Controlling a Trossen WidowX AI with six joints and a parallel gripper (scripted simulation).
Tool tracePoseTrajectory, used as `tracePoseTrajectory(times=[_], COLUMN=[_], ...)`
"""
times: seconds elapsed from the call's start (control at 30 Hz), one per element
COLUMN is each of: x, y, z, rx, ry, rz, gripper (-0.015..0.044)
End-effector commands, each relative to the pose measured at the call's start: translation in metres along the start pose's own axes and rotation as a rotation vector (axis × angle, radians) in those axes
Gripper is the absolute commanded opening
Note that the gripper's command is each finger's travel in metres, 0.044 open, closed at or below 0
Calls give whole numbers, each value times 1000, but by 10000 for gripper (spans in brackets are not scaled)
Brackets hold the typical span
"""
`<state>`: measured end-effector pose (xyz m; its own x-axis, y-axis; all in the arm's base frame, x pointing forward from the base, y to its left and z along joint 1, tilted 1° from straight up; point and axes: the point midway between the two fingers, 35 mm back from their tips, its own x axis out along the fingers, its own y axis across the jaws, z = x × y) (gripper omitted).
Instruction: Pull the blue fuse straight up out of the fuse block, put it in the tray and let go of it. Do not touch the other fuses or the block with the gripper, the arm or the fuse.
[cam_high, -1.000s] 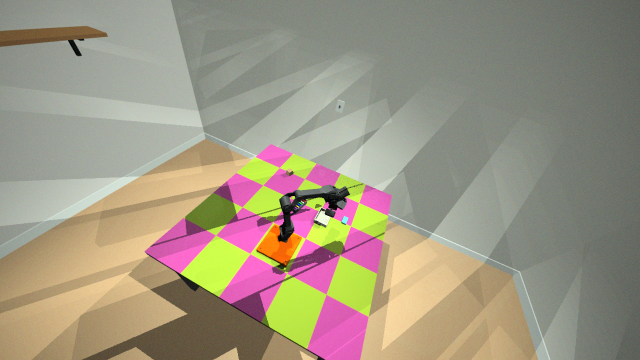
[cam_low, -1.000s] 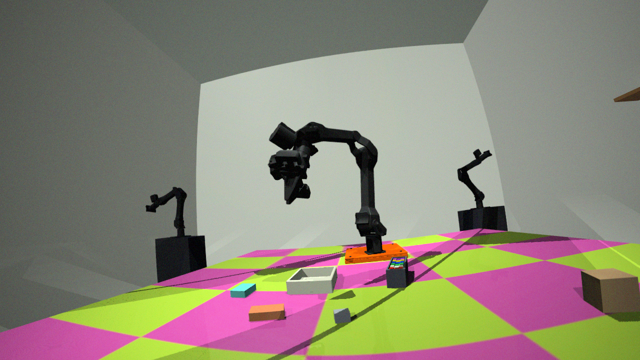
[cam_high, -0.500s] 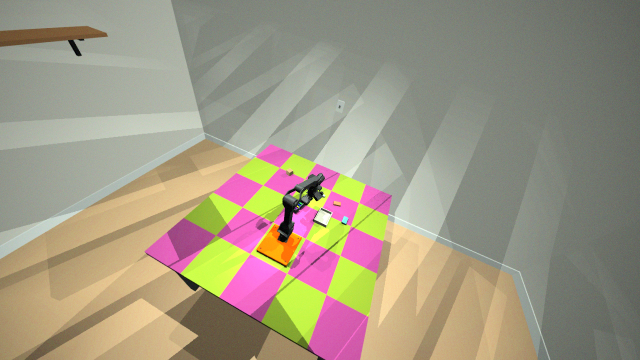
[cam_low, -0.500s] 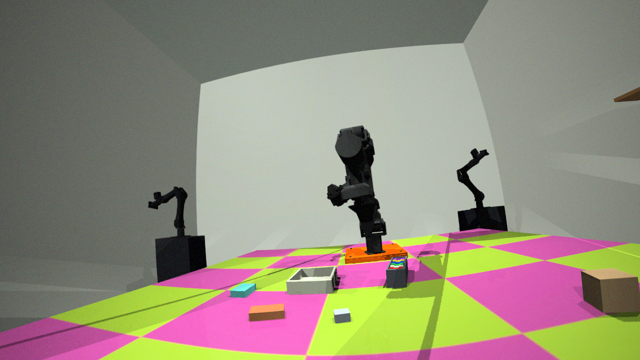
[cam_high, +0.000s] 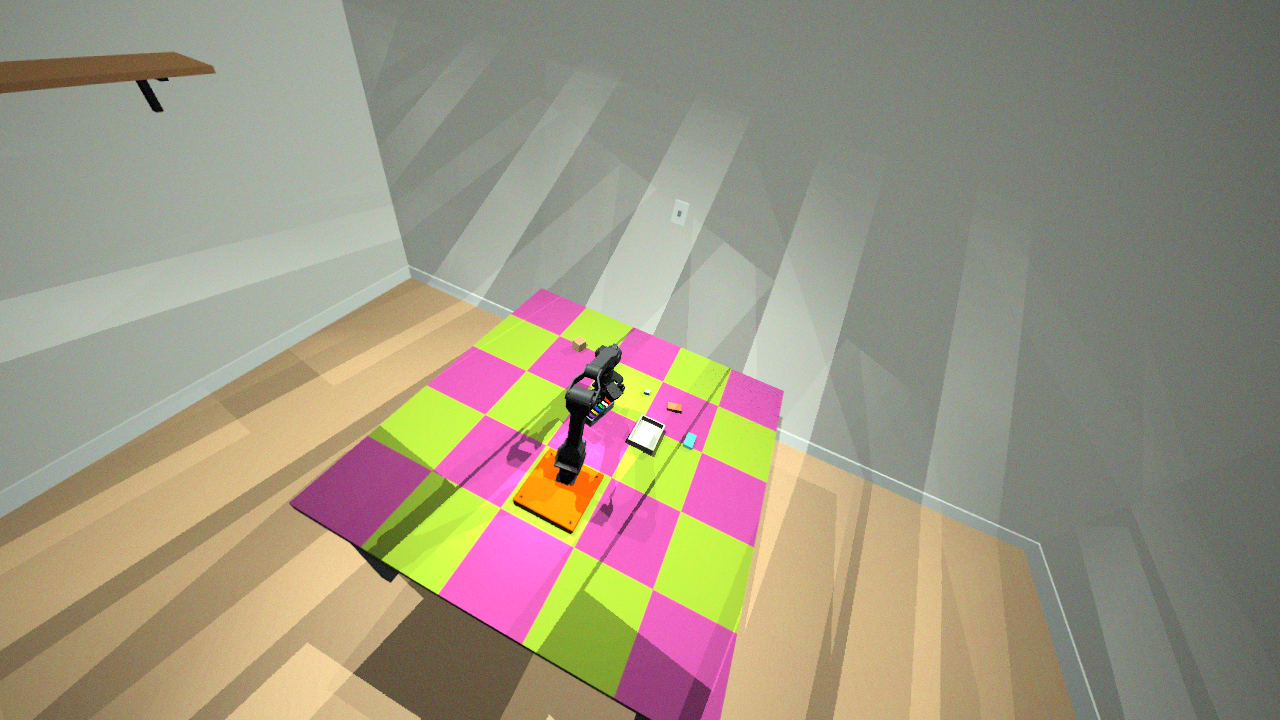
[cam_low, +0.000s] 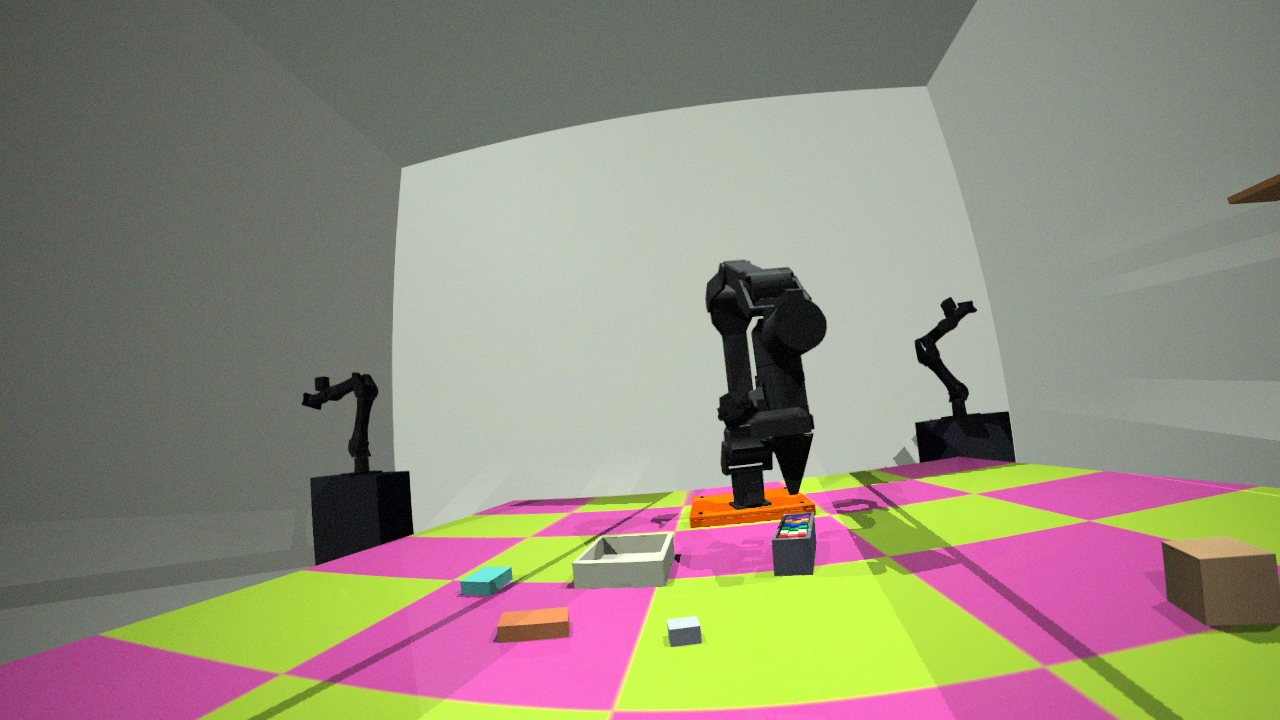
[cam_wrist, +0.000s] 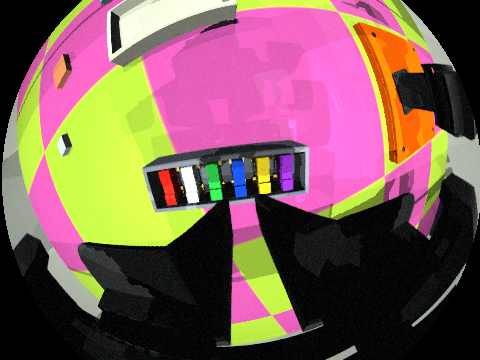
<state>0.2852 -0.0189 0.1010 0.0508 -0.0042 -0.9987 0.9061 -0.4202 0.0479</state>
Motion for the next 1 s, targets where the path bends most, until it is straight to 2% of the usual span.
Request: tracePoseTrajectory(times=[0.0,0.97], x=[5,32], y=[-2,-2], z=[0,1], rx=[4,4], ry=[-9,-9], rz=[-8,-8], gripper=[72,72])
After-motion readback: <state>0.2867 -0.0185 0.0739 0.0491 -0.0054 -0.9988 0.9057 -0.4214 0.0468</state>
